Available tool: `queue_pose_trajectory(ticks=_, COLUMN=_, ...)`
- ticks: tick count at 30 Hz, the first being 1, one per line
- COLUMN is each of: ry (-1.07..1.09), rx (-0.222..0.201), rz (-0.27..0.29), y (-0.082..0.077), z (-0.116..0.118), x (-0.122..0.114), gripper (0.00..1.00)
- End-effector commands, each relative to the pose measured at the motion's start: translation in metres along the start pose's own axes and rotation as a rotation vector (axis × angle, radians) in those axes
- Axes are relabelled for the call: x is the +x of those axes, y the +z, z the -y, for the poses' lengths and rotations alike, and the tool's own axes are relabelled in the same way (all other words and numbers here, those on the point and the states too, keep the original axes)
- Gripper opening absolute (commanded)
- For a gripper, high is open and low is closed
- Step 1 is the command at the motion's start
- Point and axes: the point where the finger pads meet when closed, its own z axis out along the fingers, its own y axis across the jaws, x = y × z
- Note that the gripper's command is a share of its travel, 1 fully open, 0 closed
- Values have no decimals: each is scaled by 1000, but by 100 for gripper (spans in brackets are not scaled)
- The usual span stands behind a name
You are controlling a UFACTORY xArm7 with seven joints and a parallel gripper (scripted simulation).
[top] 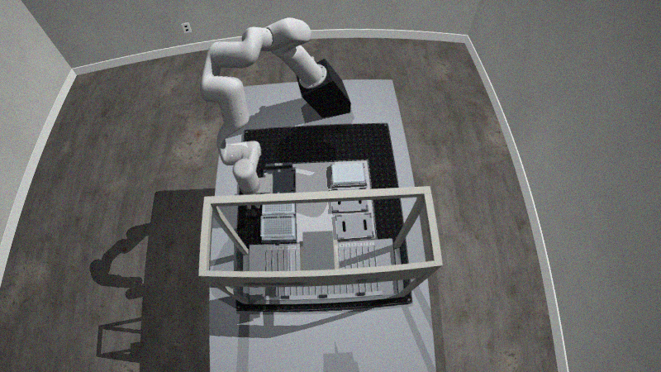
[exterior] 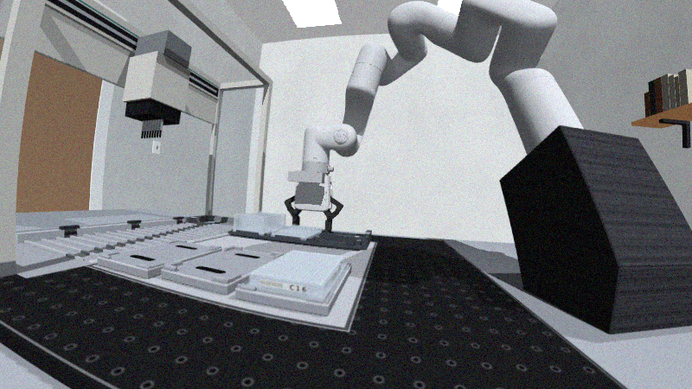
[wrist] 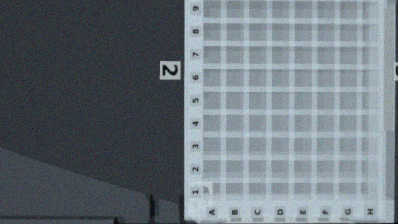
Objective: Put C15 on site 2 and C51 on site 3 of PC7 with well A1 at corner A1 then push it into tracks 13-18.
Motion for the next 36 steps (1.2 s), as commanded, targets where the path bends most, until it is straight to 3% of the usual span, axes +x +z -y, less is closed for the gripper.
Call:
queue_pose_trajectory(ticks=1, ry=-1, rx=-5, rz=0, y=-2, z=-2, x=2, gripper=100)
queue_pose_trajectory(ticks=36, ry=-1, rx=-5, rz=0, y=-2, z=-2, x=18, gripper=100)
